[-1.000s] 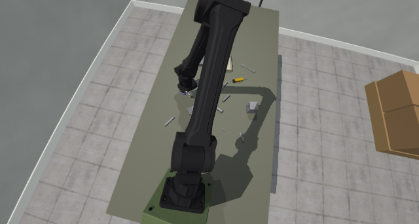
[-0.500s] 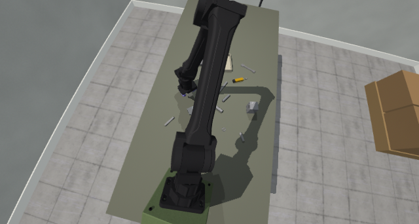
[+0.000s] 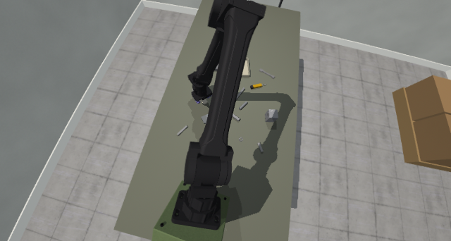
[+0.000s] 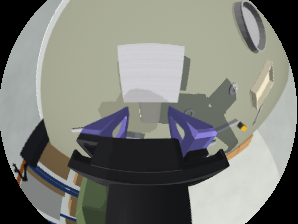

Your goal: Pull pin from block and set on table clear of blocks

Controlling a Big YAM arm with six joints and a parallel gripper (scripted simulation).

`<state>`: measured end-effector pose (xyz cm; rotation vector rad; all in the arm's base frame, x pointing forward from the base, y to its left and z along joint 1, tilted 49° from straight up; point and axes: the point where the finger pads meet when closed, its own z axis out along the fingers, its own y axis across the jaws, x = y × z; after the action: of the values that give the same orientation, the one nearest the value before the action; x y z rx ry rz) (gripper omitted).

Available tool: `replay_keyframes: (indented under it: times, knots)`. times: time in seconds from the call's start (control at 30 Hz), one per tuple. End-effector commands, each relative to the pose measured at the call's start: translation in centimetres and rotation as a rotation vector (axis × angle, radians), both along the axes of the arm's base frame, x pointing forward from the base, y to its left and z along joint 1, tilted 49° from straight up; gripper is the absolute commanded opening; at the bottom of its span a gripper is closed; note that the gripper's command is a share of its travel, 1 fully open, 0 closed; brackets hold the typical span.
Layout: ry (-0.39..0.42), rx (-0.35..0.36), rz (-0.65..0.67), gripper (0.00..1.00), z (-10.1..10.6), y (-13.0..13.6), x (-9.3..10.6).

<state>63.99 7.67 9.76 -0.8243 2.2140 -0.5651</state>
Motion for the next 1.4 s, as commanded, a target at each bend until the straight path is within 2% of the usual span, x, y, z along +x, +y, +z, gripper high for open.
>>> replay_keyframes:
  times: [0.0,0.23,1.37]
  knots:
    - [-0.003,-0.006,-0.012,0.6,-0.3,-1.3,0.9]
    - [-0.004,-0.006,-0.013,0.6,-0.9,-1.6,1.6]
    - [0.001,-0.007,-0.012,0.6,-1.4,-1.5,1.8]
